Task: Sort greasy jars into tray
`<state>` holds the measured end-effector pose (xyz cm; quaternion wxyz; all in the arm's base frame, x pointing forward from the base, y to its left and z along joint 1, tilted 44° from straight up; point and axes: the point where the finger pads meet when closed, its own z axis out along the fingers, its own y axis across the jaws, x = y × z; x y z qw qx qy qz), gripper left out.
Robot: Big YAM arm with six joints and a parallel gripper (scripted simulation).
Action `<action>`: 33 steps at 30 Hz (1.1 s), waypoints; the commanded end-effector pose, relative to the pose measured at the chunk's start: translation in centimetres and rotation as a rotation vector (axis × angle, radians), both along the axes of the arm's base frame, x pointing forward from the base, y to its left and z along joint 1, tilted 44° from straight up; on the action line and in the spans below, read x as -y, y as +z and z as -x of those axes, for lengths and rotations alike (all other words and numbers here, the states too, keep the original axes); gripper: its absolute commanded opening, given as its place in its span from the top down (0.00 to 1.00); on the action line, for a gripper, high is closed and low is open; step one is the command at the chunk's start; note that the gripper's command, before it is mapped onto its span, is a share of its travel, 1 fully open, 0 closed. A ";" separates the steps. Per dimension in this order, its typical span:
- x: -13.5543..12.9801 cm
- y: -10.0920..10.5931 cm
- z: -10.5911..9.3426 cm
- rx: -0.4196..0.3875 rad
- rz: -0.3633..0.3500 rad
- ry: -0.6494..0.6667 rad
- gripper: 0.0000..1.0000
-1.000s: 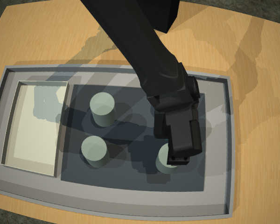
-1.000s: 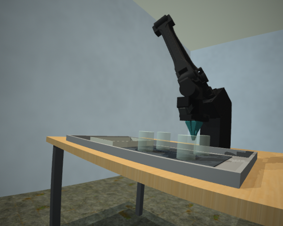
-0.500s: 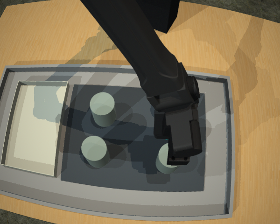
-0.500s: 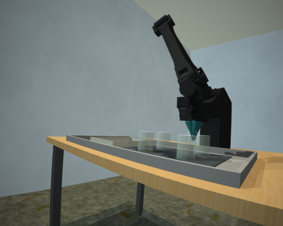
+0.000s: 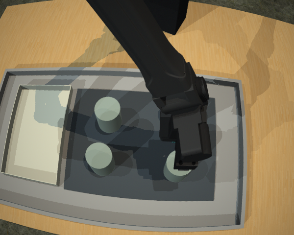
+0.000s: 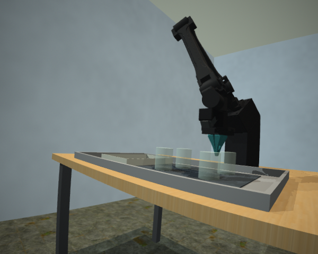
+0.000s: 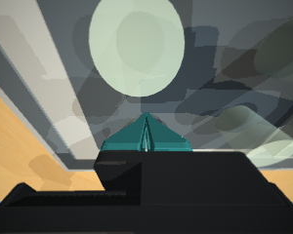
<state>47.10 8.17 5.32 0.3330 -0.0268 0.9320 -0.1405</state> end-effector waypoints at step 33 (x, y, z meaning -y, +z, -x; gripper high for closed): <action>13.5 9.5 4.5 0.028 -0.019 0.006 1.00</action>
